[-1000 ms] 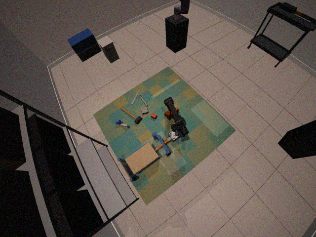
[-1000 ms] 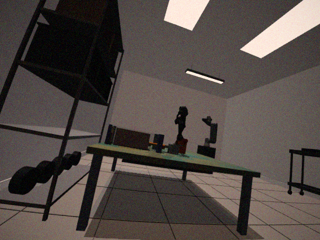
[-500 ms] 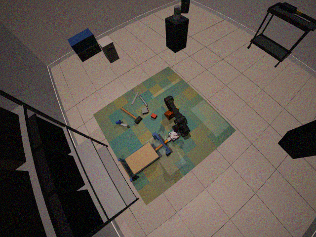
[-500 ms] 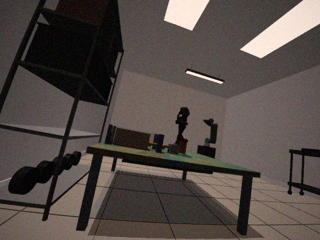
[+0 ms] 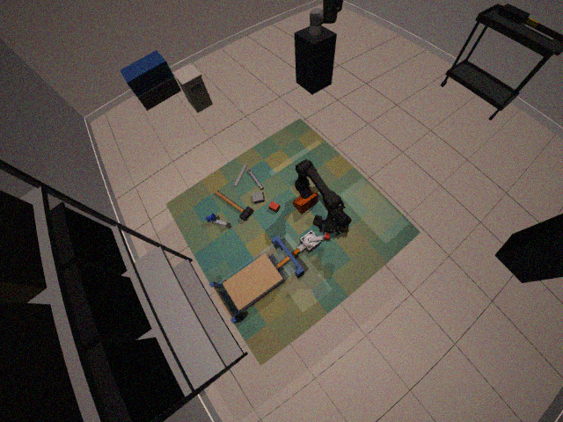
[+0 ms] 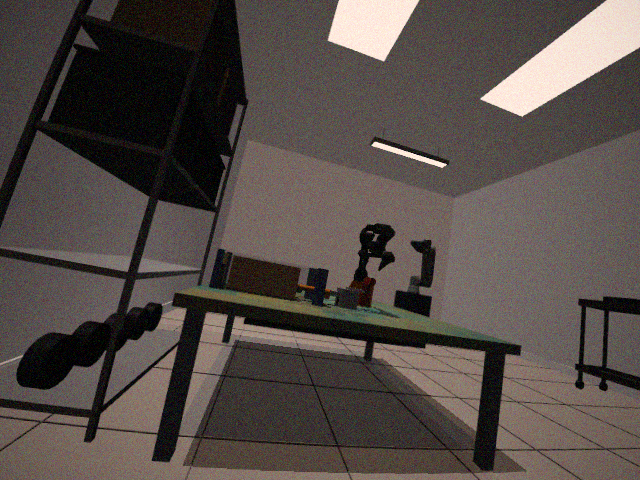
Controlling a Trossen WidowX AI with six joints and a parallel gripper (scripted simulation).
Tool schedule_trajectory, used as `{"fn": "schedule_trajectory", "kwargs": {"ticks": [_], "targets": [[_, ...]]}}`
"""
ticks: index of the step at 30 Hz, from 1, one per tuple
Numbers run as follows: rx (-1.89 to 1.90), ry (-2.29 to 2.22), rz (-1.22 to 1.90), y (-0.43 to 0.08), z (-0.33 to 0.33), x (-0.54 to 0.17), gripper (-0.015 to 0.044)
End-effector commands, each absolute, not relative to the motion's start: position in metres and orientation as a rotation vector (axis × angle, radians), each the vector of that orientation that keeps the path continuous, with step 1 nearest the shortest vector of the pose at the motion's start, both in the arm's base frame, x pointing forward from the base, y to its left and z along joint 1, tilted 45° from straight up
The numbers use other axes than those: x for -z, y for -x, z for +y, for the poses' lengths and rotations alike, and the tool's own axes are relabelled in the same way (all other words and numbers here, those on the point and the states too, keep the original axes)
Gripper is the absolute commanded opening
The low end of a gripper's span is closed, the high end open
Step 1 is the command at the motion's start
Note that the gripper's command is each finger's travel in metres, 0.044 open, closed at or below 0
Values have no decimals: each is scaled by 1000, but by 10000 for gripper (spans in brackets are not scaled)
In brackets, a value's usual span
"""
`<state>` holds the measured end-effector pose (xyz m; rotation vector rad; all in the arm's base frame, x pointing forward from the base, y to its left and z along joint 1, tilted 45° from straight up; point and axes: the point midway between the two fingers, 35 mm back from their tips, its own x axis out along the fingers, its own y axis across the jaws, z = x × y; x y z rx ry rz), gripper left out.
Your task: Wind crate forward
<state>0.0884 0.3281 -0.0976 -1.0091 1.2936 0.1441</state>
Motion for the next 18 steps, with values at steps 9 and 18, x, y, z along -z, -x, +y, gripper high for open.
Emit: {"fn": "schedule_trajectory", "kwargs": {"ticks": [9,18], "targets": [[-165,1038,1281,-90,320,106,440],[-165,1038,1281,-91,311,117,440]]}}
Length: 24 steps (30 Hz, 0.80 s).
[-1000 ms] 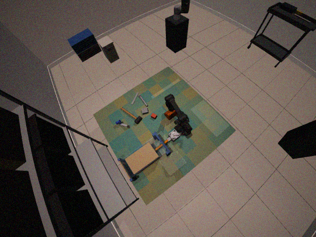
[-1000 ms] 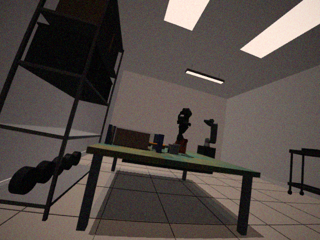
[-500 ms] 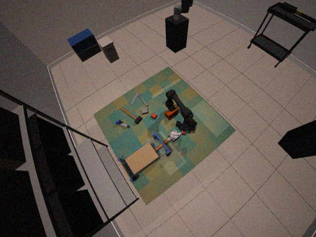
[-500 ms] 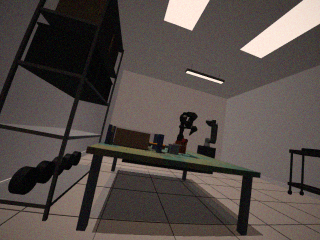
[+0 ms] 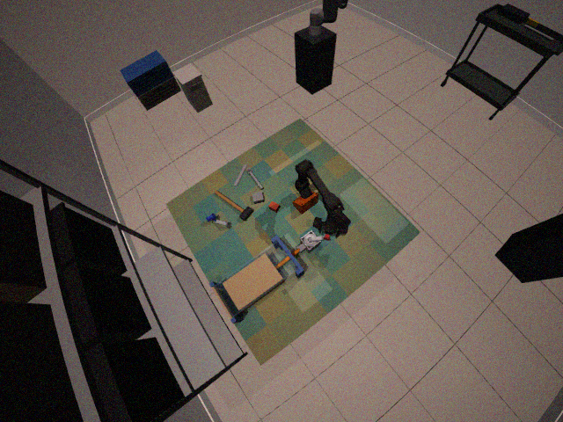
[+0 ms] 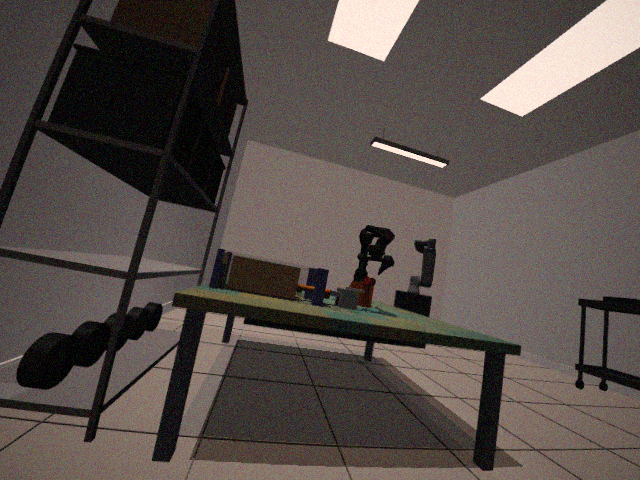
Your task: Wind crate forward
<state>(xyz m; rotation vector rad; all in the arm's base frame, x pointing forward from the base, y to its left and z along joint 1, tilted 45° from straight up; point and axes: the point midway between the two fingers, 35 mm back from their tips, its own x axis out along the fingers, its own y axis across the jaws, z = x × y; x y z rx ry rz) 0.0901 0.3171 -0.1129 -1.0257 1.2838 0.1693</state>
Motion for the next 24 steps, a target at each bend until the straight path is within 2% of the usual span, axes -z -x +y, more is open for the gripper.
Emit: {"fn": "schedule_trajectory", "kwargs": {"ticks": [1,24], "targets": [[-165,1038,1281,-91,310,119,440],[-165,1038,1282,-91,283,145,440]]}}
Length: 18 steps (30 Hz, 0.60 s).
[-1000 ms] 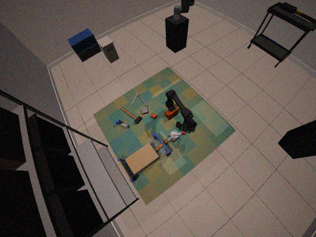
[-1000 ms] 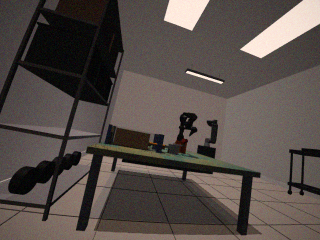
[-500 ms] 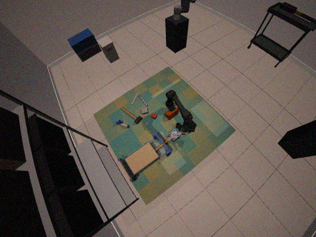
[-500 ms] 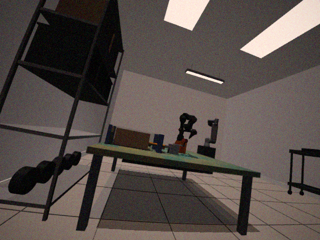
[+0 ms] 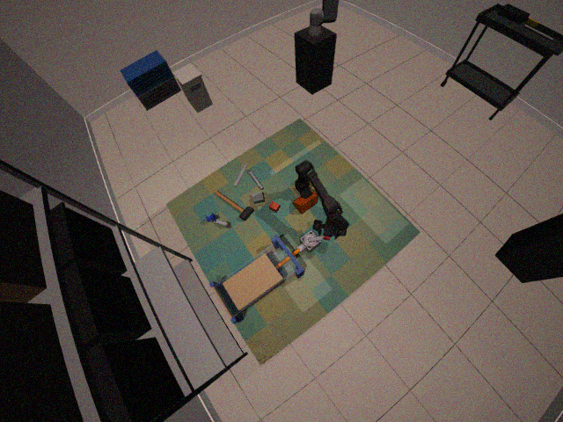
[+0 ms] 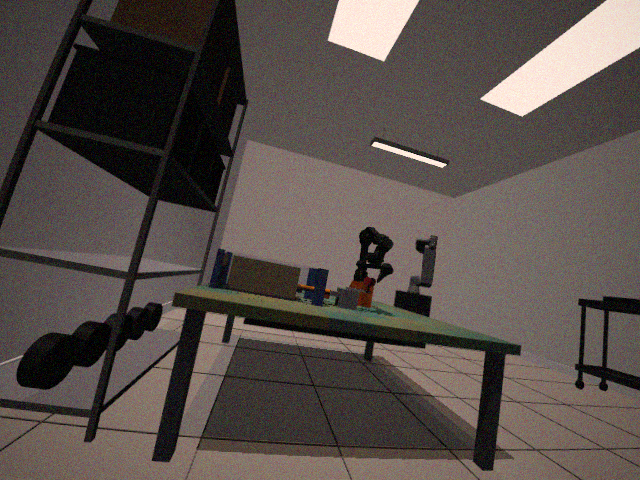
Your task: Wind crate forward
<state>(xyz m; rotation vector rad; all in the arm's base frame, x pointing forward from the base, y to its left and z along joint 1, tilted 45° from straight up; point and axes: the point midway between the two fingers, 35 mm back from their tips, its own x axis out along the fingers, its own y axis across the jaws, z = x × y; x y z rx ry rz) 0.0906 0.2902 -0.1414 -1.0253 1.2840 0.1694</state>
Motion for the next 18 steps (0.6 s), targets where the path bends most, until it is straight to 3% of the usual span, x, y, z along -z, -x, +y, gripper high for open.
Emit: {"fn": "schedule_trajectory", "kwargs": {"ticks": [1,10,18], "targets": [[-165,1038,1282,-91,282,146,440],[-165,1038,1282,-91,275,152,440],[-167,1028,1285,-90,279,151,230]]}}
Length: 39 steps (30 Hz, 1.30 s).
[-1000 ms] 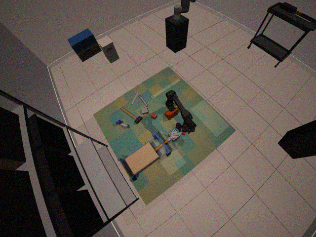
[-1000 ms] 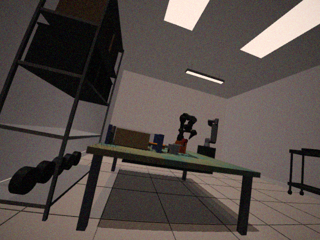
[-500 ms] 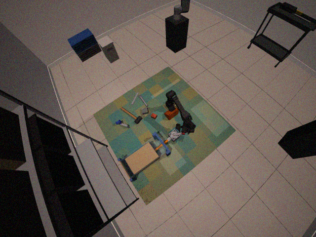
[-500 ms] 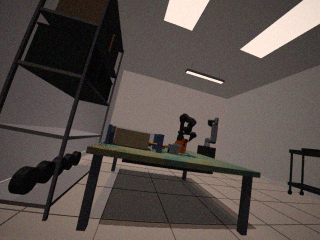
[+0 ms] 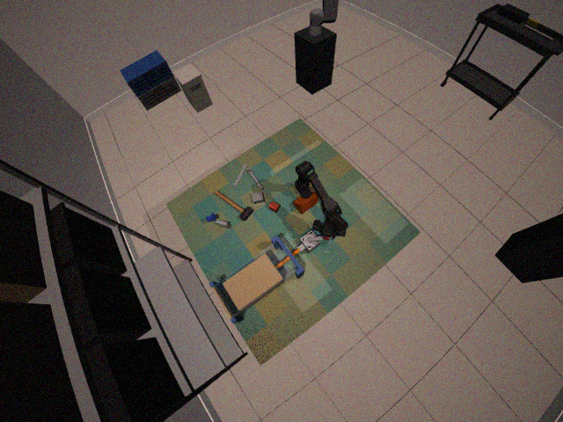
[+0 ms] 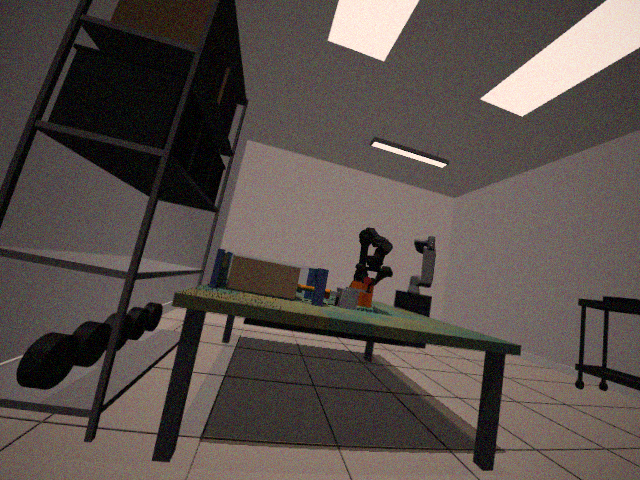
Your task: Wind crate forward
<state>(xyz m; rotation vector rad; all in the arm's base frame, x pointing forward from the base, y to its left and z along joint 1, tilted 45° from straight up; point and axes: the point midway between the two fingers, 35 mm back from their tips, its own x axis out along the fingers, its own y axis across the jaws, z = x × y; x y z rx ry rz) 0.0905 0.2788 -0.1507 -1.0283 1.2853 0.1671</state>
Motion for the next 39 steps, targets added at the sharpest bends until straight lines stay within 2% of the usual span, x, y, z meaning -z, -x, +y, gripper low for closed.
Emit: {"fn": "schedule_trajectory", "kwargs": {"ticks": [1,7,12,39], "targets": [[-167,1028,1285,-90,279,151,204],[-167,1028,1285,-90,279,151,46],[-167,1028,1285,-90,279,151,0],[-165,1038,1282,-87,270,147,0]]}}
